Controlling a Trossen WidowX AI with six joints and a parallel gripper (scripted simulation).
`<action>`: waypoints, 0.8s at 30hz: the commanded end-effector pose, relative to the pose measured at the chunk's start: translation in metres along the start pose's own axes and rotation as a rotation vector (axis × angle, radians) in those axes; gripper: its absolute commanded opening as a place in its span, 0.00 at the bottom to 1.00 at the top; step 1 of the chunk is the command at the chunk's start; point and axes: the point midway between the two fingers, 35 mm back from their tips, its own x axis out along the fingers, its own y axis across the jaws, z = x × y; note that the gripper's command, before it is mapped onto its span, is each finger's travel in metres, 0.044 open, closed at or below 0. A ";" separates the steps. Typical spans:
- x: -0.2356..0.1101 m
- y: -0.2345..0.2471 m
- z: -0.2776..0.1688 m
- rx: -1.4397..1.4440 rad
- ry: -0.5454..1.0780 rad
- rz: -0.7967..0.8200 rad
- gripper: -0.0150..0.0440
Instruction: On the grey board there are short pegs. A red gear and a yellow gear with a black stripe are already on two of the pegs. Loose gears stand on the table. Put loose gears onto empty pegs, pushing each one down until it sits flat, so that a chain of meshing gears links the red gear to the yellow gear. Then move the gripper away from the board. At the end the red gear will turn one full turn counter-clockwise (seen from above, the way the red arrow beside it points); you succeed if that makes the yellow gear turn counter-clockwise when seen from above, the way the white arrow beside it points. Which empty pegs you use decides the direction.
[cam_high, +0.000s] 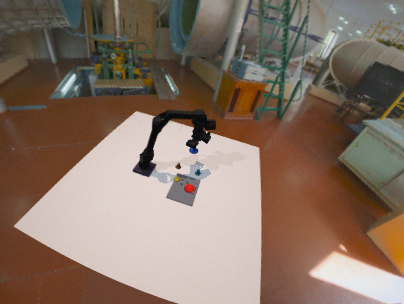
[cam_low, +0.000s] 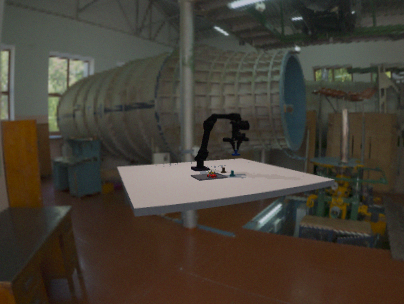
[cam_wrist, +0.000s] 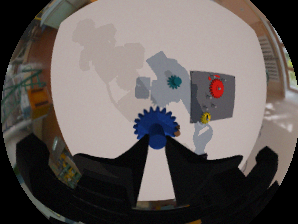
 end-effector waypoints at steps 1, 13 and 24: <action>0.003 -0.008 0.004 -0.001 -0.001 -0.001 0.25; 0.013 -0.032 0.016 -0.003 -0.002 -0.004 0.25; 0.023 -0.057 0.026 -0.003 -0.003 -0.007 0.25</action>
